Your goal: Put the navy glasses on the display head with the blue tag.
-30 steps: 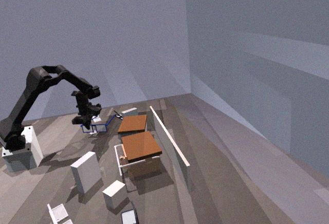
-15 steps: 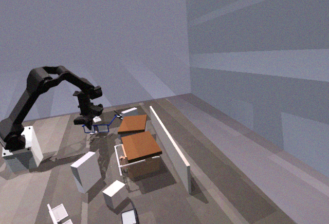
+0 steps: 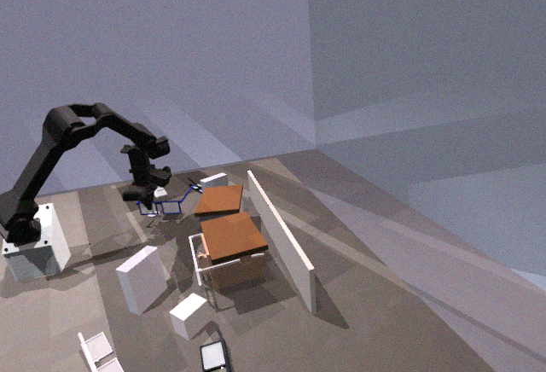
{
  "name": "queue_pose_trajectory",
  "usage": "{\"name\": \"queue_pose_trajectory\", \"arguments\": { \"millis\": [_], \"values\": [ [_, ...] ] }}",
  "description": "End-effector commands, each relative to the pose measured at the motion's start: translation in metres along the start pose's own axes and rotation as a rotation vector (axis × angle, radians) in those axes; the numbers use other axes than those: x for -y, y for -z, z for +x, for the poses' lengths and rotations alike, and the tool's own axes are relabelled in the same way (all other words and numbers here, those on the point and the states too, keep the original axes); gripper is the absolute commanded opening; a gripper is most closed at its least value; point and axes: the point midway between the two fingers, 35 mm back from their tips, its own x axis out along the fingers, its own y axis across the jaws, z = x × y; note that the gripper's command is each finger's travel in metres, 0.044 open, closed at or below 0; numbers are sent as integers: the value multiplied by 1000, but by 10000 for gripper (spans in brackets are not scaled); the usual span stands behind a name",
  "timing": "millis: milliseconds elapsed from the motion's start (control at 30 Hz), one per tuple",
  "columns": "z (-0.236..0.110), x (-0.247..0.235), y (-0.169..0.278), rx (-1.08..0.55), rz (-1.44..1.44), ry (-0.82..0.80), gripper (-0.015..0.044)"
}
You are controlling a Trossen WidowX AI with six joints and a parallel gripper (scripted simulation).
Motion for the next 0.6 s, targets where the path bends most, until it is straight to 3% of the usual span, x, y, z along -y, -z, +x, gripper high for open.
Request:
{"name": "queue_pose_trajectory", "arguments": {
  "millis": [0, 567],
  "values": [
    [-2, -1, -4, 9, 4, -5, 0],
    [-2, -1, -2, 9, 4, -5, 0]
  ]
}}
